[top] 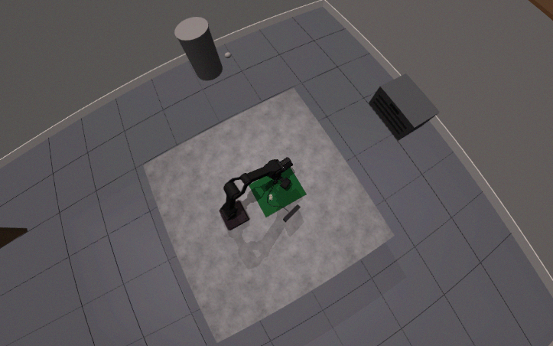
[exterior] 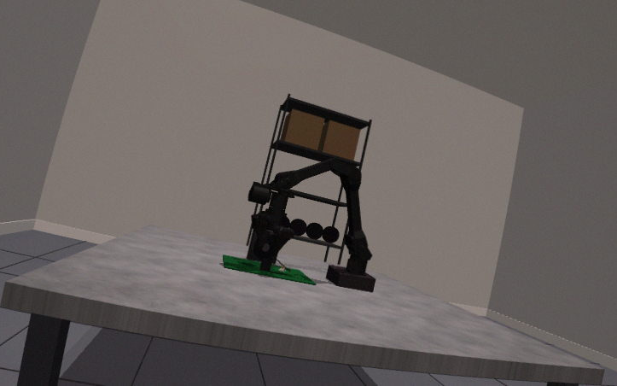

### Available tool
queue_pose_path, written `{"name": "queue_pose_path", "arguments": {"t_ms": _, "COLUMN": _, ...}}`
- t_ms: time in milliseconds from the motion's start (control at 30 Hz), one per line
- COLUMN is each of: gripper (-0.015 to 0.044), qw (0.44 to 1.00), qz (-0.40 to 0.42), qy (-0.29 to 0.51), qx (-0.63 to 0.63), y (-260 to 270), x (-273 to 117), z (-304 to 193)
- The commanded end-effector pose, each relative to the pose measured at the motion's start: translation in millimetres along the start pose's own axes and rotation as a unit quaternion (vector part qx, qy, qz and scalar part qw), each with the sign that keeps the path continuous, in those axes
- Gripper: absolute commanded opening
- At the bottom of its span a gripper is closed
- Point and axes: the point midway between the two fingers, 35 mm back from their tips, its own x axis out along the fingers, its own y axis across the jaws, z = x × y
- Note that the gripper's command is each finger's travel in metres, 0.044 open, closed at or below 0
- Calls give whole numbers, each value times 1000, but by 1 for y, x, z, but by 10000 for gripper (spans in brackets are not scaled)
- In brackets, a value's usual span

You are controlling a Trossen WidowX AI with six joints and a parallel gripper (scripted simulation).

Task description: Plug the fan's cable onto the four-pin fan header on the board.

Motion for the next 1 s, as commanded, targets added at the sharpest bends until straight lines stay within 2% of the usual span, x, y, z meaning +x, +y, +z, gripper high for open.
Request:
{"name": "queue_pose_path", "arguments": {"t_ms": 0, "gripper": 440, "qw": 1000, "qz": 3, "qy": 1, "qx": 2, "y": 1, "x": 6, "z": -1}}
{"name": "queue_pose_path", "arguments": {"t_ms": 967, "gripper": 440, "qw": 1000, "qz": 3, "qy": 1, "qx": 2, "y": 2, "x": 49, "z": -1}}
